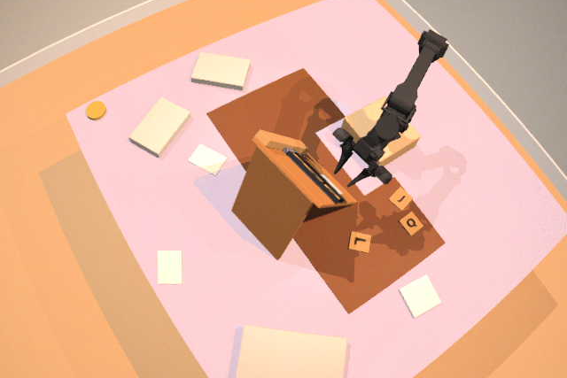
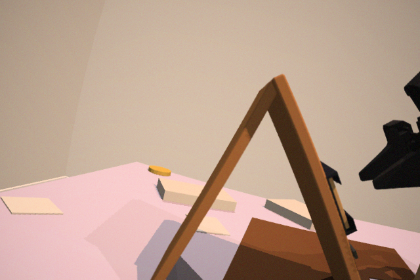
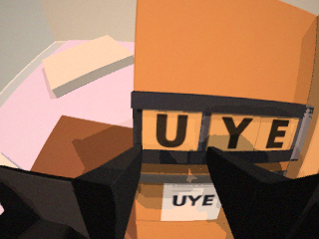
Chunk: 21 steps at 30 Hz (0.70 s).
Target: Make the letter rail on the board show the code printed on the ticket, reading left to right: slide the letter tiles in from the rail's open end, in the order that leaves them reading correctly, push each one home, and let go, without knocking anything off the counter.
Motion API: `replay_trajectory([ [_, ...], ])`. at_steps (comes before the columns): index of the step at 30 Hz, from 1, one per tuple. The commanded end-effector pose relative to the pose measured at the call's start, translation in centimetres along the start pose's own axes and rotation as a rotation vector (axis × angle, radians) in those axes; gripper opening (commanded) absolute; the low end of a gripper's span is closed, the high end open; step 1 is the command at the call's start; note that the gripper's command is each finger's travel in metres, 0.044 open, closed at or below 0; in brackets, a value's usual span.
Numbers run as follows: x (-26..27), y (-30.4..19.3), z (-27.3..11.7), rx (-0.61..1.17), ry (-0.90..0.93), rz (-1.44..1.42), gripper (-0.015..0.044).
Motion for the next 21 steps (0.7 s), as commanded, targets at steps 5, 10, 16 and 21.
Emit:
replay_trajectory([
  [5,0.0,0.0,0.0,0.000,0.000,0.000,0.0032],
  [10,0.0,0.0,0.0,0.000,0.000,0.000,0.0000],
  [16,0.0,0.1,0.0,0.006,0.002,0.000,0.0000],
  [21,0.7,1.7,0.7,0.185,0.049,-0.009,0.0000],
])
Point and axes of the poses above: the point midway between the two fingers, 35 mm back from their tips, its own z axis out along the fingers, its own x axis across the jaws, y = z × x, the point moved 3 cm from there along -z, back along the fingers, and after that the axes turned 12 degrees about -z, right-handed, at the moved point
